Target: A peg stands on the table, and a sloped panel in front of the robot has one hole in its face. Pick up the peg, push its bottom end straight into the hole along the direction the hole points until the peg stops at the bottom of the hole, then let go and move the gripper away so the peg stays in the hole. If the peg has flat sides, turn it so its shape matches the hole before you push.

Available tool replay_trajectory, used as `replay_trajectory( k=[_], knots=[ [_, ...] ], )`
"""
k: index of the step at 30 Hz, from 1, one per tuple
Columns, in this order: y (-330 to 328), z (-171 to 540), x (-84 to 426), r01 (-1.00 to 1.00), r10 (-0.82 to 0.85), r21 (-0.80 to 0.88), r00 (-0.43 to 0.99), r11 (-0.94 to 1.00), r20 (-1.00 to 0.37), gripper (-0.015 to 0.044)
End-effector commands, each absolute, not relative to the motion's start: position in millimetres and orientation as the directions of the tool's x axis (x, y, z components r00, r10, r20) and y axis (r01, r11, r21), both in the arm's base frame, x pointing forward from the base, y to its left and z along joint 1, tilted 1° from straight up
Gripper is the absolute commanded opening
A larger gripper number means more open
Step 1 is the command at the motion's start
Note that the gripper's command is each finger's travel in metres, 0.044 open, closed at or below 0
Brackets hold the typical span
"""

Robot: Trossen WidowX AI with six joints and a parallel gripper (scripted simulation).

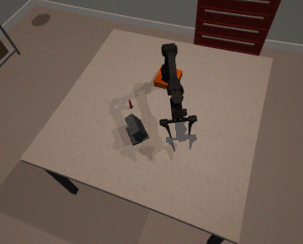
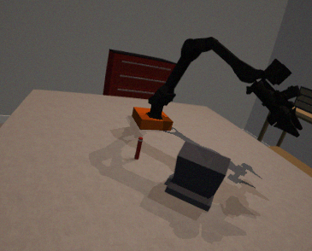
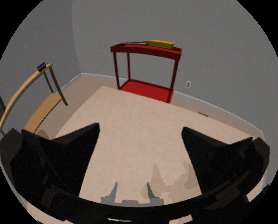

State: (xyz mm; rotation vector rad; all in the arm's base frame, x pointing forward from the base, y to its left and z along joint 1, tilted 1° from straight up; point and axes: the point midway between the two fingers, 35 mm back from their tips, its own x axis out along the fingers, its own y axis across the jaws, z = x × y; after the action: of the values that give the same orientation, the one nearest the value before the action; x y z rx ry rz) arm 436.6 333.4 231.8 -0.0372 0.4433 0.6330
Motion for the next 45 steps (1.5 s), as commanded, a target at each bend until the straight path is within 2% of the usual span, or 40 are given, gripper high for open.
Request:
replay_trajectory(
  k=[1,22,45],
  knots=[
    [309,221,445,-0.550,0.515,0.065,0.724,0.832,-0.459,0.0440],
    [169,167,467,-0.417,0.255,-0.071,0.672,0.906,-0.695,0.0440],
    [28,122,432,-0.329,0.042,-0.125,0.457,0.936,-0.889,0.0440]
  ],
)
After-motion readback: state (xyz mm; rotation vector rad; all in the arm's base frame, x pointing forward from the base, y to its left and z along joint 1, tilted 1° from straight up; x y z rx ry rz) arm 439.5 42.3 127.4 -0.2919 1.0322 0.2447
